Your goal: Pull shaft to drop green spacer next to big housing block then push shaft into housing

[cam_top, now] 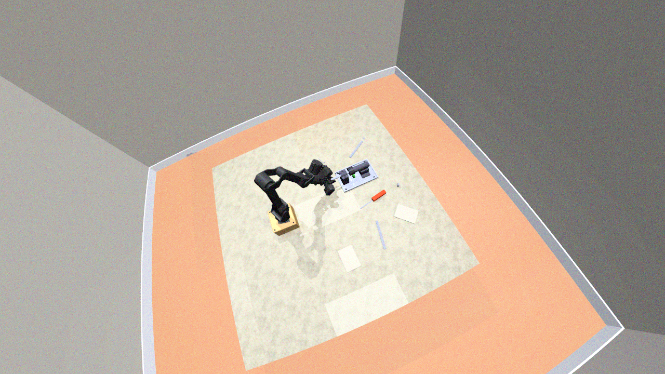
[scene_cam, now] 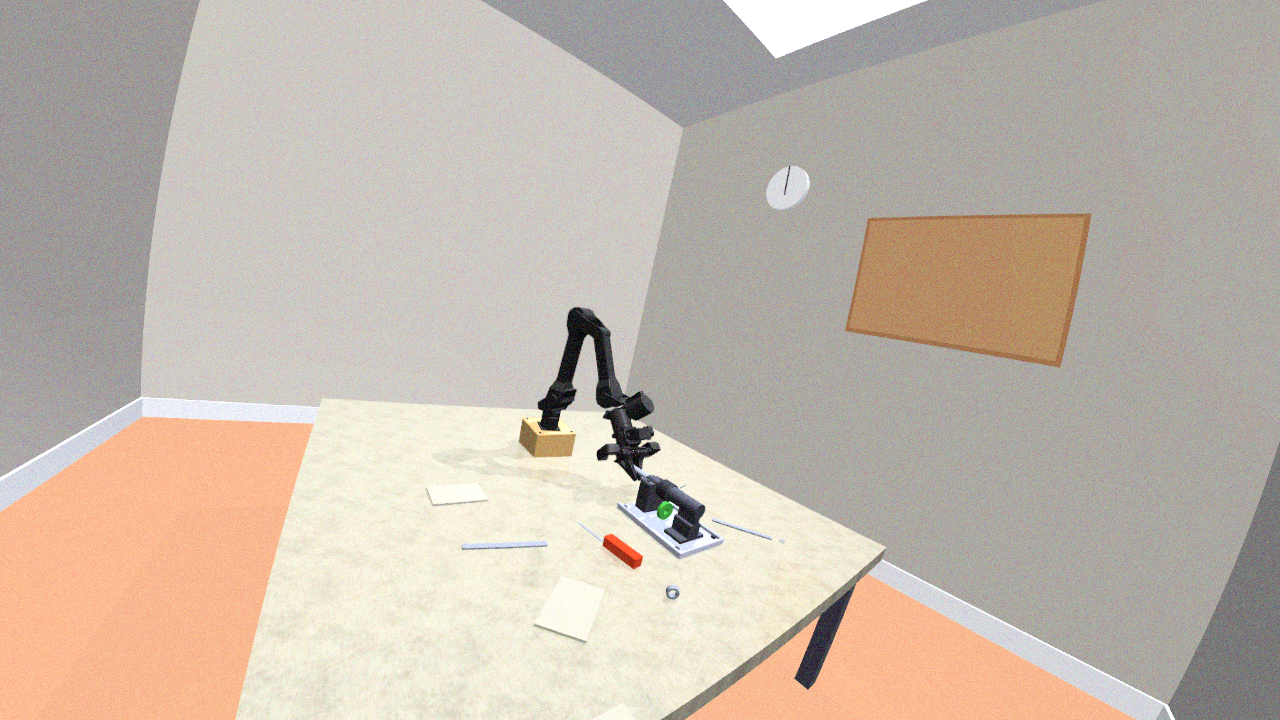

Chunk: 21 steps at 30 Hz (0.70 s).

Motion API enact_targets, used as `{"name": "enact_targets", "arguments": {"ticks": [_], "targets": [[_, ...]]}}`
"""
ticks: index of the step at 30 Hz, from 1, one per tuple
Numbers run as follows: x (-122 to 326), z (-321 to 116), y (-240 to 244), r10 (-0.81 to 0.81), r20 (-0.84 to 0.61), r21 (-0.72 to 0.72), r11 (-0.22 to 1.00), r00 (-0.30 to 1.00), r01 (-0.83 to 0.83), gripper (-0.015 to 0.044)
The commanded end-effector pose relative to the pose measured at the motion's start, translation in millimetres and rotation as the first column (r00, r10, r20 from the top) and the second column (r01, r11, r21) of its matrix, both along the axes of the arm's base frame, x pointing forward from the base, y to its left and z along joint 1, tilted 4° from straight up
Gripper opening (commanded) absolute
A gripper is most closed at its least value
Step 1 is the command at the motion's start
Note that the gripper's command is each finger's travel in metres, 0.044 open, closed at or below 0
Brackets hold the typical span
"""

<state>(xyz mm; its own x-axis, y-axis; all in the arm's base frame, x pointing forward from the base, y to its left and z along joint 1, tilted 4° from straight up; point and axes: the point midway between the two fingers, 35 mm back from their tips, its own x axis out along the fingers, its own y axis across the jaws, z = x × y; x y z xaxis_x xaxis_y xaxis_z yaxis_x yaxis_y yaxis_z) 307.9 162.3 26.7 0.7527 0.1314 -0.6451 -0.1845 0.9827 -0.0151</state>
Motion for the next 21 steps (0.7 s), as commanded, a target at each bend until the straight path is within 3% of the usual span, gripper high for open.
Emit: {"name": "enact_targets", "arguments": {"ticks": [1, 21], "targets": [[4.4, 2.0, 1.1, -0.001, 0.007, 0.001, 1.000, 1.000, 0.001, 0.0000], [11.1, 2.8, 2.2, -0.001, 0.007, 0.001, 1.000, 1.000, 0.001, 0.0000]]}}
